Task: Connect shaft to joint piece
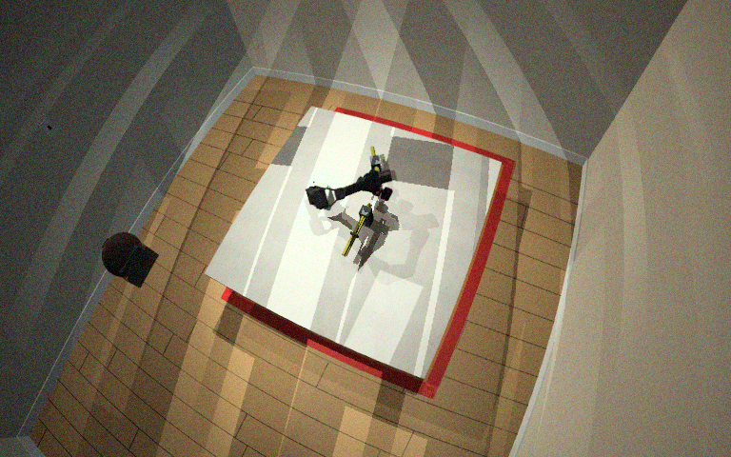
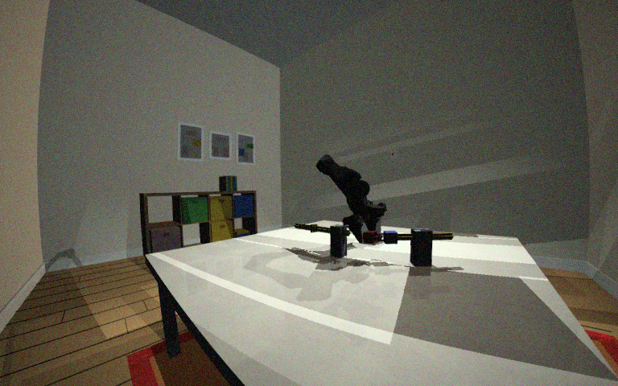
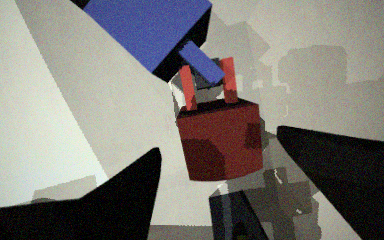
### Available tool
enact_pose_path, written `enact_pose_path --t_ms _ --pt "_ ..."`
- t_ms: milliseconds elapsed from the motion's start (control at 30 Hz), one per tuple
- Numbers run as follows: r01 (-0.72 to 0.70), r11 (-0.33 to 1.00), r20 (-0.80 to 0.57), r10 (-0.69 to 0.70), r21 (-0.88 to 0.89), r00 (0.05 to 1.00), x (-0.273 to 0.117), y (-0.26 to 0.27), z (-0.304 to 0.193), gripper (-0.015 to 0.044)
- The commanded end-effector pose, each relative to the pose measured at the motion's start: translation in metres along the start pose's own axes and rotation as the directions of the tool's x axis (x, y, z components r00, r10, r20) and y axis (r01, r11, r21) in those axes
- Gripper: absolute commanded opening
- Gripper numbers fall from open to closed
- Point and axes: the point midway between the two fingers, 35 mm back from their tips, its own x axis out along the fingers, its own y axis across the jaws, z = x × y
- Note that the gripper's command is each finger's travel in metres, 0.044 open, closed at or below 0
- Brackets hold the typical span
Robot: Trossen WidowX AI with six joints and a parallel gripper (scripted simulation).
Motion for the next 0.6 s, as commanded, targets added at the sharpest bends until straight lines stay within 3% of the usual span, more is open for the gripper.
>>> enact_pose_path --t_ms 0,300,567 --pt "0.011 1.0 0.049 -0.01 -0.008 0.999 -0.002 0.002 0.0 0.044" --pt "0.011 1.0 0.041 -0.011 0.018 0.999 -0.004 0.0 0.002 0.044" --pt "-0.002 0.961 0.004 0.001 0.275 1.0 -0.025 -0.004 0.011 0.044"
